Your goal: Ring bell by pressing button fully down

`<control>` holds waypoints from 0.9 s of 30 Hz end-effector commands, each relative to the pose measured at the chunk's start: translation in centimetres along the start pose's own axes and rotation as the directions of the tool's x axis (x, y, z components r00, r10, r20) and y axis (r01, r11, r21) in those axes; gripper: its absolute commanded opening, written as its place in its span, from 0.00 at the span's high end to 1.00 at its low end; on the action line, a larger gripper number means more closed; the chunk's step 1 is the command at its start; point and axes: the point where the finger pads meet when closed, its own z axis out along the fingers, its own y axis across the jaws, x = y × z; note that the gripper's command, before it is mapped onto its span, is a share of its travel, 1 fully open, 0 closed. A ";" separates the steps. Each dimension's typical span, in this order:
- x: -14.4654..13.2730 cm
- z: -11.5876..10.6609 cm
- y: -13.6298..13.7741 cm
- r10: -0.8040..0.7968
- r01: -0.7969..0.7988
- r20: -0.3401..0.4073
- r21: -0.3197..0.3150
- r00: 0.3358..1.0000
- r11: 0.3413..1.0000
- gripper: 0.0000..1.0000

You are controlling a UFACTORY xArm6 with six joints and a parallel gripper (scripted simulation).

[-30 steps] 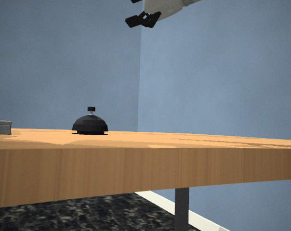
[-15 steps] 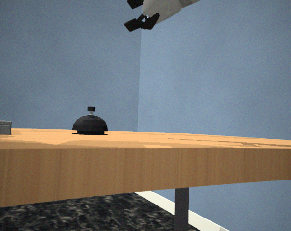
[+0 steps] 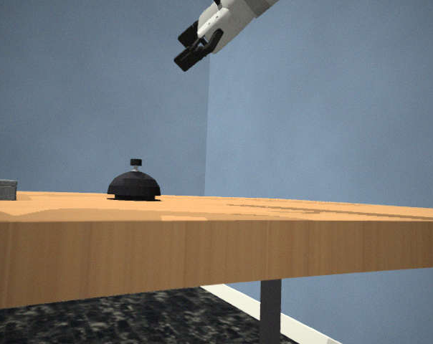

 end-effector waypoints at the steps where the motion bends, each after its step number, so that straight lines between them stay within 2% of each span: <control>1: -0.2 1.0 -1.7 0.061 -0.068 0.089 0.077 0.994 0.995 0.00; 2: -0.1 1.5 -2.8 0.085 -0.100 0.124 0.118 0.989 0.988 0.00; 4: -0.1 1.6 -3.1 0.092 -0.110 0.137 0.132 0.986 0.985 0.00; 5: 0.0 2.0 -4.2 0.109 -0.138 0.171 0.169 0.979 0.976 0.00; 7: 0.1 2.3 -5.2 0.121 -0.163 0.203 0.204 0.972 0.965 0.00; 9: 0.1 2.3 -5.2 0.121 -0.163 0.203 0.204 0.972 0.965 0.00; 10: 0.3 2.6 -6.3 0.130 -0.189 0.240 0.242 0.962 0.952 0.00; 11: 0.3 2.6 -6.3 0.130 -0.189 0.240 0.242 0.962 0.952 0.00; 12: 0.5 2.9 -7.5 0.135 -0.214 0.276 0.279 0.952 0.936 0.00; 15: 0.6 3.0 -8.0 0.135 -0.224 0.291 0.295 0.947 0.929 0.00; 16: 1.0 3.3 -9.4 0.131 -0.252 0.338 0.342 0.932 0.905 0.00; 18: 1.0 3.3 -9.5 0.131 -0.254 0.341 0.345 0.931 0.904 0.00; 19: 1.3 3.5 -10.8 0.121 -0.275 0.380 0.384 0.917 0.881 0.00; 21: 1.4 3.5 -11.0 0.118 -0.279 0.388 0.392 0.914 0.877 0.00; 22: 1.7 3.7 -12.2 0.101 -0.297 0.423 0.428 0.901 0.854 0.00; 26: 1.8 3.7 -12.4 0.097 -0.300 0.429 0.435 0.898 0.849 0.00; 27: 2.1 3.9 -13.6 0.071 -0.317 0.466 0.474 0.882 0.822 0.00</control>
